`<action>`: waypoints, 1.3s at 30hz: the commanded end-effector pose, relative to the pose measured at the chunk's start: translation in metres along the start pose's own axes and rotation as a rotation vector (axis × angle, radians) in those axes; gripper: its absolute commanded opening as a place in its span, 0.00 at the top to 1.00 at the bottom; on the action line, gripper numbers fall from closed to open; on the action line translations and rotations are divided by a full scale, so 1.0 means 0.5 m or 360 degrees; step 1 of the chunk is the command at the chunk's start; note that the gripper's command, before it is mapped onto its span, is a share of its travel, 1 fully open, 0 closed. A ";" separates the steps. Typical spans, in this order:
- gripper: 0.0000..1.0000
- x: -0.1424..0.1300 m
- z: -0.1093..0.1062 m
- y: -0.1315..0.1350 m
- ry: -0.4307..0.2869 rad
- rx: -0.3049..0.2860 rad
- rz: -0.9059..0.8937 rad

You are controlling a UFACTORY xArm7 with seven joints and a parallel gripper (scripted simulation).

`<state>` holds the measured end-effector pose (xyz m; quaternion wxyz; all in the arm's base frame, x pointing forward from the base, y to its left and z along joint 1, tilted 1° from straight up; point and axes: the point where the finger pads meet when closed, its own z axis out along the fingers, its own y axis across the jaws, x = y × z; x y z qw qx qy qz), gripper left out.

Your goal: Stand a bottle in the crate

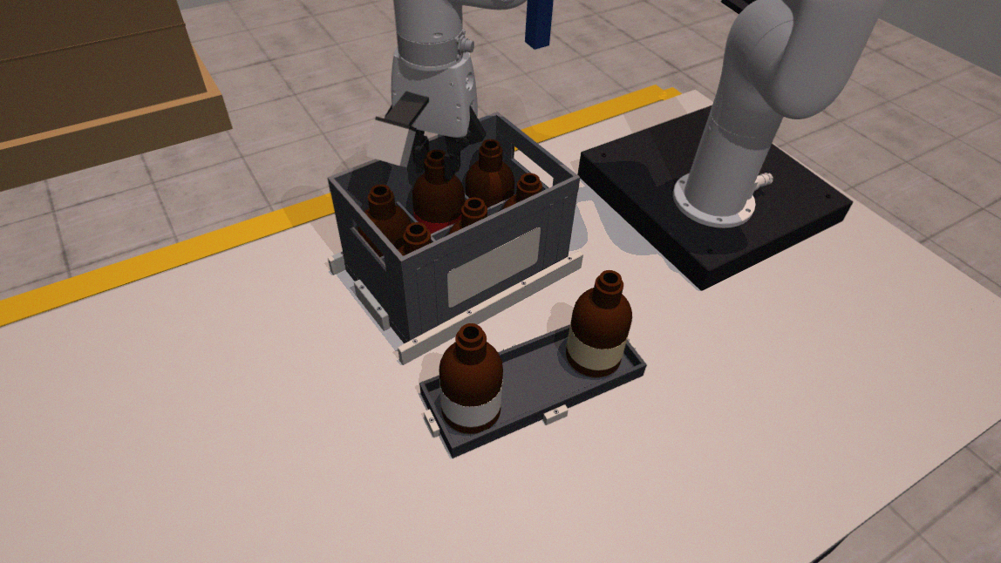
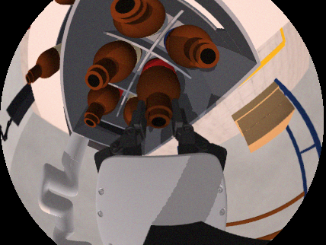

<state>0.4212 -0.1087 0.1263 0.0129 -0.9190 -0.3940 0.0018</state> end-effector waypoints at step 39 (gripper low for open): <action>1.00 0.002 0.021 0.003 0.0004 -0.0007 0.0000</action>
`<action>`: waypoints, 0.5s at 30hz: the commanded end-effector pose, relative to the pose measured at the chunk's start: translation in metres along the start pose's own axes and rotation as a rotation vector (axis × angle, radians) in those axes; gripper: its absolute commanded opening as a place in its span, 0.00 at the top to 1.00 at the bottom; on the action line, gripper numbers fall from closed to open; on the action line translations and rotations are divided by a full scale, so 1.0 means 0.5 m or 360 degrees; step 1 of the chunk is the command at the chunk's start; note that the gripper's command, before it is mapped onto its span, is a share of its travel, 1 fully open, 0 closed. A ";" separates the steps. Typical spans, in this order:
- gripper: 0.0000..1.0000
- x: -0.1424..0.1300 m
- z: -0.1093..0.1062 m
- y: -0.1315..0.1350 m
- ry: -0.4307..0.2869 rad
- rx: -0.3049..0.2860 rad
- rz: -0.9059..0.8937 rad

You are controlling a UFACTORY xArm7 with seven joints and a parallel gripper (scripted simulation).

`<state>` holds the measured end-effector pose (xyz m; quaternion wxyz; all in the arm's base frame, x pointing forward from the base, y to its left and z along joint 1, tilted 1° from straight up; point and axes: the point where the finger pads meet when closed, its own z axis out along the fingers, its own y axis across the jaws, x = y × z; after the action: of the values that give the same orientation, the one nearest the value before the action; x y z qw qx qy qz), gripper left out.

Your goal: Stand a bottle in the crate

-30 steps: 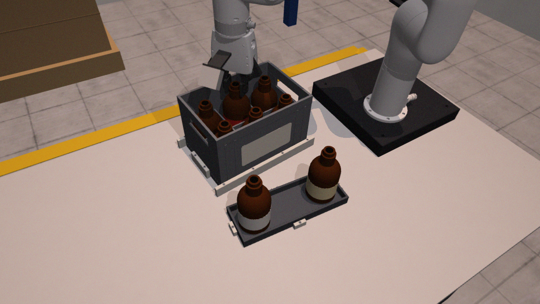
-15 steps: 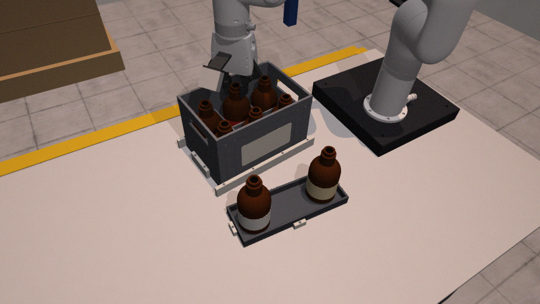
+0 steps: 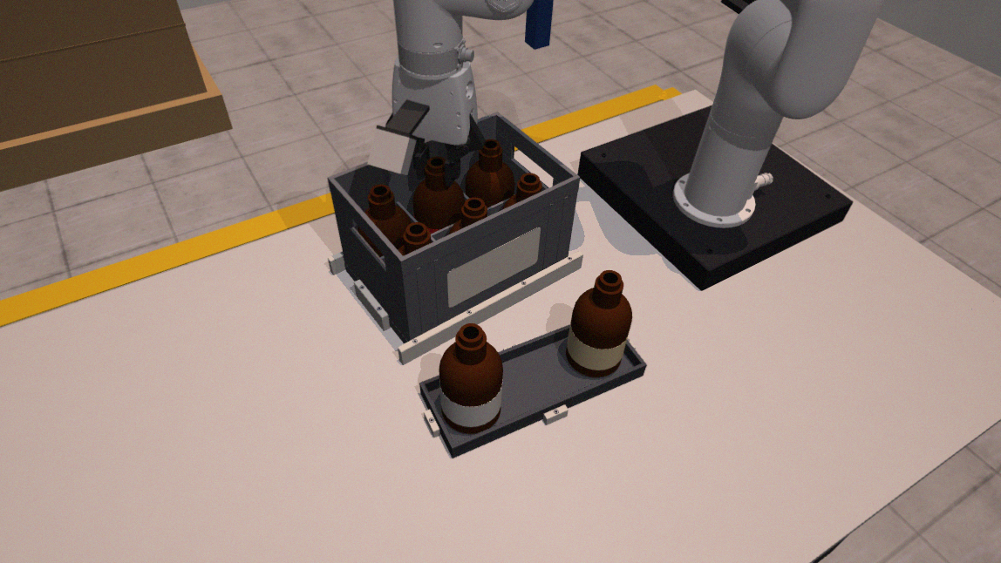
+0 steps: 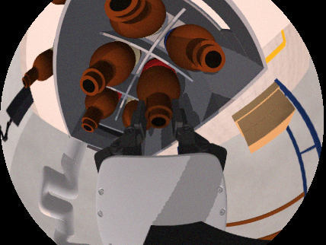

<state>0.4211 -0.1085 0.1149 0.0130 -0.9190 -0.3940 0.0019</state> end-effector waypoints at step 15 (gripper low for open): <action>1.00 0.002 0.009 0.003 0.0004 -0.0007 0.0000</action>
<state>0.4211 -0.1084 0.1096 0.0129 -0.9190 -0.3940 0.0018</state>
